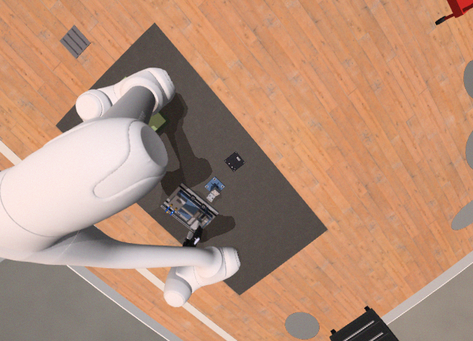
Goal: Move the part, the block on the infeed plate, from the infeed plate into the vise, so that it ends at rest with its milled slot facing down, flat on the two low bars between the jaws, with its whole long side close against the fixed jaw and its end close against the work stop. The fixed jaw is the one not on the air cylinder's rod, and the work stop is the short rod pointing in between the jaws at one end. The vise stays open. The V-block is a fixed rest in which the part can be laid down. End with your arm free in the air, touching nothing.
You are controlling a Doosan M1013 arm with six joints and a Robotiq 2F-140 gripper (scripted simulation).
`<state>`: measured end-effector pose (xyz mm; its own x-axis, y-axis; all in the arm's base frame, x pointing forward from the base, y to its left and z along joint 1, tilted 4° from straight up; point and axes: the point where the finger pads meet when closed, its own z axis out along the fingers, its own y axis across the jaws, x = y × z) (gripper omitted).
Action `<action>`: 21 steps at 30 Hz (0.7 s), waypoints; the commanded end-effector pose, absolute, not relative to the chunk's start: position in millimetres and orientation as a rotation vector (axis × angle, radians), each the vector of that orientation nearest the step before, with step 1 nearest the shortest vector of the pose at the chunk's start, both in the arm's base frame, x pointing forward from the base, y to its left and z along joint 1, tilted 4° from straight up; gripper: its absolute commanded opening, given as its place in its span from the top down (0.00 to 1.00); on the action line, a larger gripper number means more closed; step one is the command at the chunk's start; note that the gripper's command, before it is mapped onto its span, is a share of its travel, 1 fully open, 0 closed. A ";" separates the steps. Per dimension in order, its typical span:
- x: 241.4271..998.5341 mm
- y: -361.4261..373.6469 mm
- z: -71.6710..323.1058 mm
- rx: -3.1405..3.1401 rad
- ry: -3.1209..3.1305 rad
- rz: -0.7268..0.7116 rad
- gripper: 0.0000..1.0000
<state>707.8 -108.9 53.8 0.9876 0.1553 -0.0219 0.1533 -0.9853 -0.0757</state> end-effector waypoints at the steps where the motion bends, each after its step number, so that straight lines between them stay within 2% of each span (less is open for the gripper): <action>1: 711.3 -112.6 69.2 -3.062 -0.233 0.036 0.53; 16: 711.7 -113.5 81.7 -3.062 -0.233 0.036 0.53; 17: 711.7 -113.5 81.7 -3.062 -0.233 0.036 1.00; 21: 711.7 -113.5 81.7 -3.062 -0.233 0.036 1.00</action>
<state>708.9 -110.3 76.9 0.9877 0.1552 -0.0216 0.1531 -0.9853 -0.0763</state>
